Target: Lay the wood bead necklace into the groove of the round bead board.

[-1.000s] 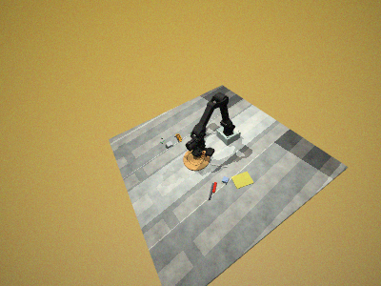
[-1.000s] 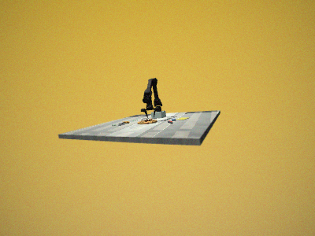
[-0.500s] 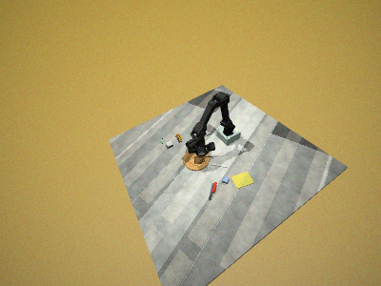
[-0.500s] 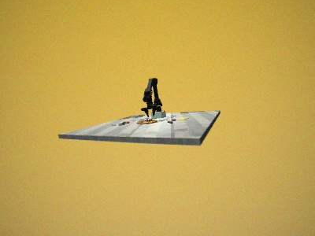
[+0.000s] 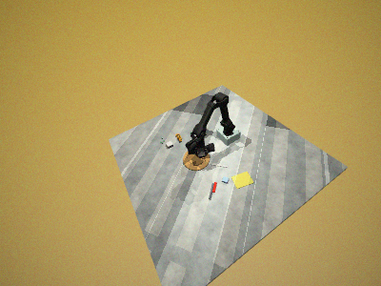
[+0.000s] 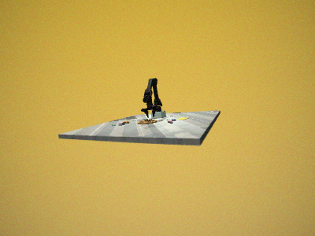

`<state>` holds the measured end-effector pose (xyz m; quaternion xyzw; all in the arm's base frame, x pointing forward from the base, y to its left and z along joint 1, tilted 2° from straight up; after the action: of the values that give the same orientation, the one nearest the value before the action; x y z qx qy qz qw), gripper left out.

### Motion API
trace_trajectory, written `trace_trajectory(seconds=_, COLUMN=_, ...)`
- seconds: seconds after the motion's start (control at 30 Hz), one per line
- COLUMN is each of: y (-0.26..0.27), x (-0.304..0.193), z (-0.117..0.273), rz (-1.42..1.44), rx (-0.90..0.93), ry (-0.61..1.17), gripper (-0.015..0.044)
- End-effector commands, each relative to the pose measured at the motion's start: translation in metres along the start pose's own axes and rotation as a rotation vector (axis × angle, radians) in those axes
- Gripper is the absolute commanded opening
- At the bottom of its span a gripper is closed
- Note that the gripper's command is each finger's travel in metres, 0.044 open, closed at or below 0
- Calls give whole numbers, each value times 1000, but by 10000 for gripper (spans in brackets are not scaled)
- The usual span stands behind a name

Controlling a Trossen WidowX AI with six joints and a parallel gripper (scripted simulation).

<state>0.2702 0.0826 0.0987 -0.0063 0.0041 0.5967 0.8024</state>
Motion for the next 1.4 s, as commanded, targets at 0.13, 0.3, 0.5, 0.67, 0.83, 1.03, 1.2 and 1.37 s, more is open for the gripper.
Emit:
trace_trajectory(seconds=0.13, y=1, x=0, z=-12, rz=3, rx=5, ry=2, gripper=310)
trace_trajectory(seconds=0.3, y=1, x=-1, z=-20, rz=4, rx=8, ry=3, gripper=310)
trace_trajectory(seconds=0.5, y=3, x=-1, z=-29, rz=7, rx=11, ry=4, gripper=310)
trace_trajectory(seconds=0.67, y=3, x=-2, z=-30, rz=7, rx=12, ry=4, gripper=310)
trace_trajectory(seconds=0.83, y=1, x=-1, z=-28, rz=2, rx=6, ry=4, gripper=231)
trace_trajectory(seconds=1.03, y=1, x=-1, z=-28, rz=2, rx=6, ry=4, gripper=74)
trace_trajectory(seconds=1.2, y=1, x=-1, z=-28, rz=2, rx=6, ry=4, gripper=21)
trace_trajectory(seconds=1.37, y=1, x=-1, z=-28, rz=2, rx=6, ry=4, gripper=0)
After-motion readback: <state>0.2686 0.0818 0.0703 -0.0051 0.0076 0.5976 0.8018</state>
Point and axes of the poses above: the point midway between the two fingers, 35 mm back from their tips, its own z axis back along the fingers, its own y axis across the jaws, x = y × z, the point moved 10 cm from there along z, back along the fingers, and after that the axes turned 2 degrees about z, right-handed, at the moved point
